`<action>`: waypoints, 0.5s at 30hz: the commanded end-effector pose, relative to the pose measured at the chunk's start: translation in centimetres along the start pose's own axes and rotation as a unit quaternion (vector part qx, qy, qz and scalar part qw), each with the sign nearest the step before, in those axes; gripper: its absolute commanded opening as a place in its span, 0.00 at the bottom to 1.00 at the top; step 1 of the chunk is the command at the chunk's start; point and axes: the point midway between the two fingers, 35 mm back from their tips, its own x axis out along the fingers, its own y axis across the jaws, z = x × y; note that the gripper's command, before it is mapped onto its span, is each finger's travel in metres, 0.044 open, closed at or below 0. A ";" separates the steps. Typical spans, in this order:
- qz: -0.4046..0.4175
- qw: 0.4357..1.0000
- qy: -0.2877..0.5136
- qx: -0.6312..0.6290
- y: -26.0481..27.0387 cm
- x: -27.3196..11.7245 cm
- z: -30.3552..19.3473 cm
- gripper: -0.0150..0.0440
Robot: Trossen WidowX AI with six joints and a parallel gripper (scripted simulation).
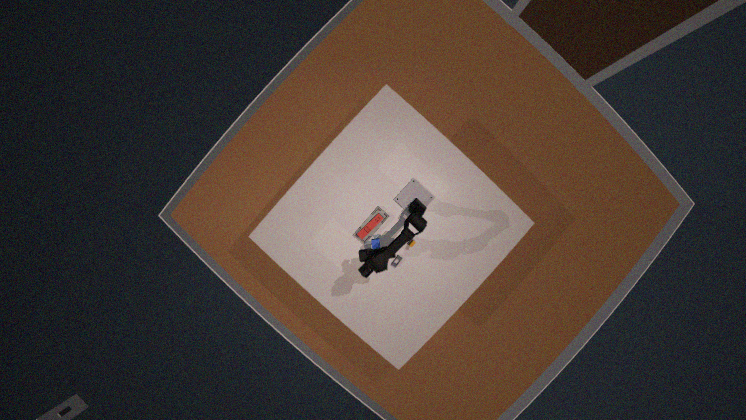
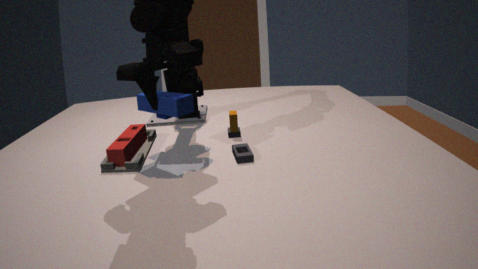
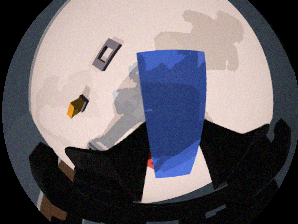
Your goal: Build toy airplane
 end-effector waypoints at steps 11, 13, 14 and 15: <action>-0.002 0.994 0.000 -0.108 -1.8 0.6 -3.8 0.25; -0.002 0.992 0.000 -0.125 -2.1 0.7 -4.4 0.25; -0.002 0.991 0.000 -0.133 -2.2 0.8 -4.7 0.25; -0.002 0.990 0.001 -0.141 -2.3 0.8 -5.0 0.25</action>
